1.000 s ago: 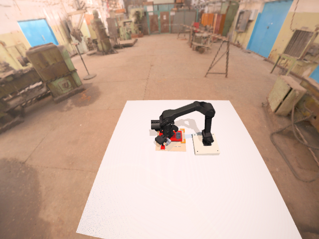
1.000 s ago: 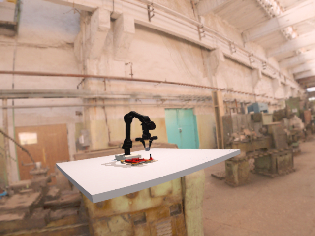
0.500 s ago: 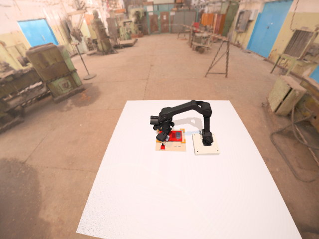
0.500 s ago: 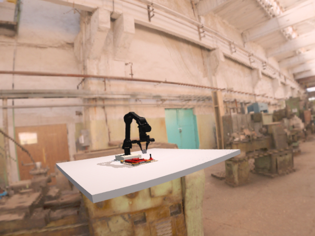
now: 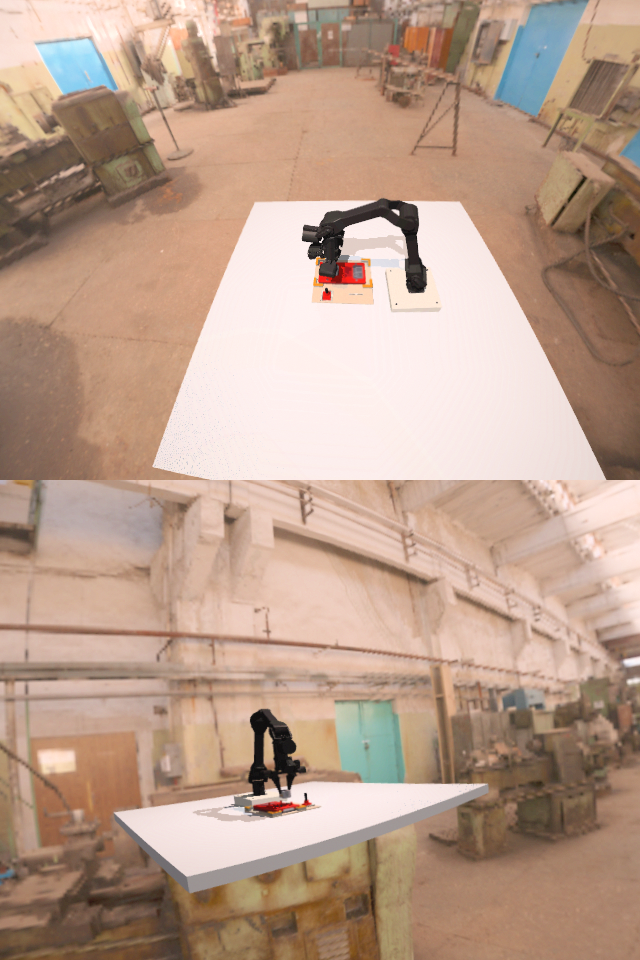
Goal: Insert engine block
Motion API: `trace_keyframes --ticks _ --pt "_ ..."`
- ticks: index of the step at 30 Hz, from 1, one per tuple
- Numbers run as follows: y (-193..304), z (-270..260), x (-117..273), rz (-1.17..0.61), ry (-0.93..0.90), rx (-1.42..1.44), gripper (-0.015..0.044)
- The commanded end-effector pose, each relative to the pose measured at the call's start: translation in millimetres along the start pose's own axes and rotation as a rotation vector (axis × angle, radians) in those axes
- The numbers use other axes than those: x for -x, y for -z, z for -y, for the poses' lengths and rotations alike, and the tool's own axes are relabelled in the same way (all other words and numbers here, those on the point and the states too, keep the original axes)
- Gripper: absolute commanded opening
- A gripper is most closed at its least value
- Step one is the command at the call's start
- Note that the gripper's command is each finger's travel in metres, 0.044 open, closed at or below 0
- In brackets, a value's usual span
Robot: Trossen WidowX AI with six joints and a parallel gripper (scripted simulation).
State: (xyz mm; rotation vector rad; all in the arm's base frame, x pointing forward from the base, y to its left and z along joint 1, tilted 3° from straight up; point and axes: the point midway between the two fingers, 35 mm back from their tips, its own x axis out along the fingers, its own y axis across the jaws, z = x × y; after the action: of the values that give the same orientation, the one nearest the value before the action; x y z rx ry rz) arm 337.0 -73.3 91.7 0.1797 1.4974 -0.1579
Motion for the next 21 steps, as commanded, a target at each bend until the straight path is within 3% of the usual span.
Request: trace_keyframes --ticks 1,8,14,21 --pt "-2.1 9.6 -4.4 0.0 -0.003 0.065 0.0" --pt "-4.4 26.4 -10.3 0.0 -0.003 0.17 0.0" --pt "-3.8 25.8 -10.2 0.0 -0.003 0.202 0.0157" --pt "-3.8 25.8 -10.3 0.0 -0.003 0.187 0.0159"
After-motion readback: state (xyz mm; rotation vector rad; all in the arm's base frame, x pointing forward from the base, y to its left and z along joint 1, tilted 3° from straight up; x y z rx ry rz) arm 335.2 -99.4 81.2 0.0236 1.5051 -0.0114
